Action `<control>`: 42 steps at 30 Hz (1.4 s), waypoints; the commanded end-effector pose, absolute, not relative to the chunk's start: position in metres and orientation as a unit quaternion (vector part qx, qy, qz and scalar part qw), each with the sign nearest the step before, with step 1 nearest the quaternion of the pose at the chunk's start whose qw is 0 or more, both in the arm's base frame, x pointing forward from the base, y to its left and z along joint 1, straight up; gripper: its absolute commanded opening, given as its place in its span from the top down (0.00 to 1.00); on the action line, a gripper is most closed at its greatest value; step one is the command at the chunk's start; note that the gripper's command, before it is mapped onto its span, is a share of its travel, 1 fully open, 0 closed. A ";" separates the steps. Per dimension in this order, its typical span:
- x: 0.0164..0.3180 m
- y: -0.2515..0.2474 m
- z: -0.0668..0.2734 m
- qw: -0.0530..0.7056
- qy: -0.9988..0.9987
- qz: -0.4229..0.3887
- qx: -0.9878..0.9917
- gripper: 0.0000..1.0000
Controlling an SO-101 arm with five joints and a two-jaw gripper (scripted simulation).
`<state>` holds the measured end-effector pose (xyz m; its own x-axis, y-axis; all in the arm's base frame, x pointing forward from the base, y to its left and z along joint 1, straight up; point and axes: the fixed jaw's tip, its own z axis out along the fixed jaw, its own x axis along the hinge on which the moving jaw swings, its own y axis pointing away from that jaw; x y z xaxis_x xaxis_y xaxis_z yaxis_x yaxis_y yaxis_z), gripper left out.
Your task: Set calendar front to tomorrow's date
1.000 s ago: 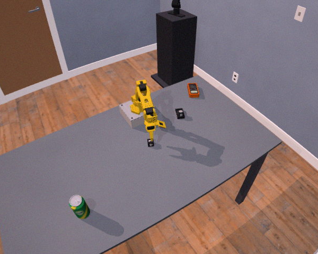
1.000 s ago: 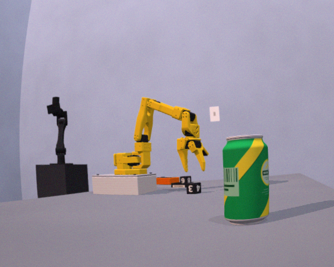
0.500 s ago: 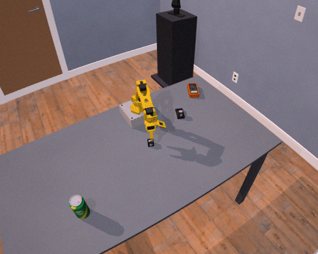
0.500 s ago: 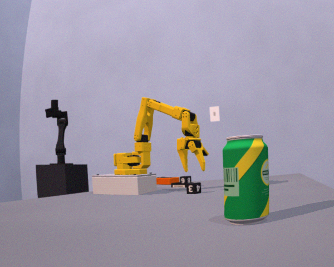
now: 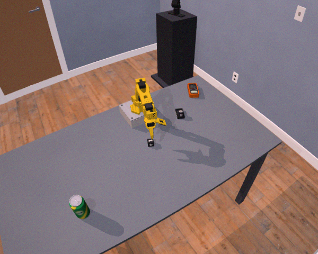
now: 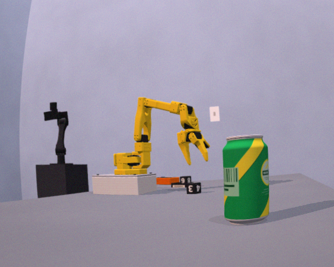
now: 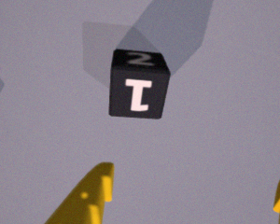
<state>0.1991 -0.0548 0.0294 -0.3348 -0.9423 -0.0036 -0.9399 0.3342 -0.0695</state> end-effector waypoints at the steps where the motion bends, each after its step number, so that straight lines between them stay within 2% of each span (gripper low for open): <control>1: 0.208 -0.059 0.054 0.061 0.813 -0.075 -0.574 0.65; 15: 0.219 -0.062 0.106 0.145 0.795 -0.180 -0.561 0.65; 29: 0.221 -0.057 0.108 0.150 0.786 -0.182 -0.572 0.65; 42: 0.229 -0.007 0.106 0.167 0.709 -0.166 -0.665 0.65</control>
